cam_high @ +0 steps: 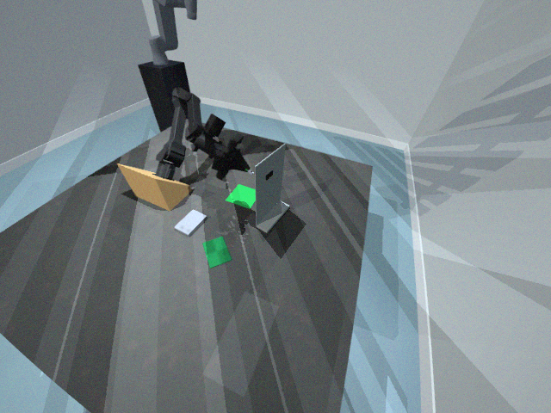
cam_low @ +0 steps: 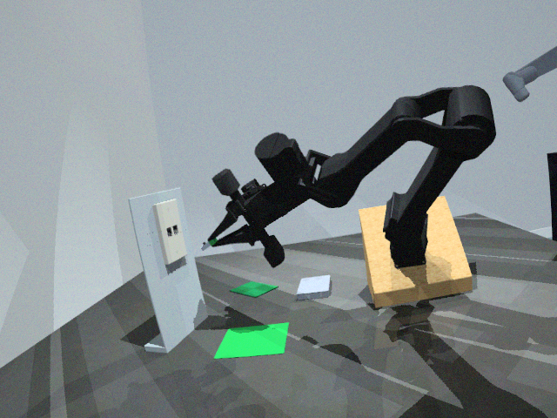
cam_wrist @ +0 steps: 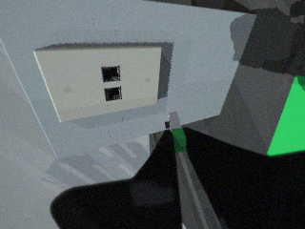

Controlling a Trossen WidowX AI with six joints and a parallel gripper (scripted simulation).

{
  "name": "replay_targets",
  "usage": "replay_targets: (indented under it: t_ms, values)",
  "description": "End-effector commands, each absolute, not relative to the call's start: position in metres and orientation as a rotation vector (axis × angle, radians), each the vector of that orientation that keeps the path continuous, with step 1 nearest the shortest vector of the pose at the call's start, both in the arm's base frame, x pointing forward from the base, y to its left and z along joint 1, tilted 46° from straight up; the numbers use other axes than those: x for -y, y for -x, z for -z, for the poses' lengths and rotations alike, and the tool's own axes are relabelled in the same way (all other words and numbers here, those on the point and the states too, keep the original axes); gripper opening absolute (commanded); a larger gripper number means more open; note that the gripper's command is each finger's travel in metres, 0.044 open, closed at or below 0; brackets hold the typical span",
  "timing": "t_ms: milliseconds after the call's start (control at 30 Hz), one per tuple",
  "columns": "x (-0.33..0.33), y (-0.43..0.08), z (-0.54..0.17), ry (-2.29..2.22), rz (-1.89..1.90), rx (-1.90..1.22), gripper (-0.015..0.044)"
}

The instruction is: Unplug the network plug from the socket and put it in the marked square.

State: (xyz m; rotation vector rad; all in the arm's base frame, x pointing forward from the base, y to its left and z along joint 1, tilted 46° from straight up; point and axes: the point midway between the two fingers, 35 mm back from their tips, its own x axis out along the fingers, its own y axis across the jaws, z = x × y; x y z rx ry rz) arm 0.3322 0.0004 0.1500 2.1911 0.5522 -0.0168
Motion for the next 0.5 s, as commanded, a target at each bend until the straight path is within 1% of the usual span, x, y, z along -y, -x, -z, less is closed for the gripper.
replay_targets:
  t_ms: [0,467]
  values:
    - [-0.015,-0.330,-0.140,-2.139,0.031,-0.678,0.0000]
    - [-0.060,-0.310,-0.116,-1.981,0.020,-1.063,0.0000]
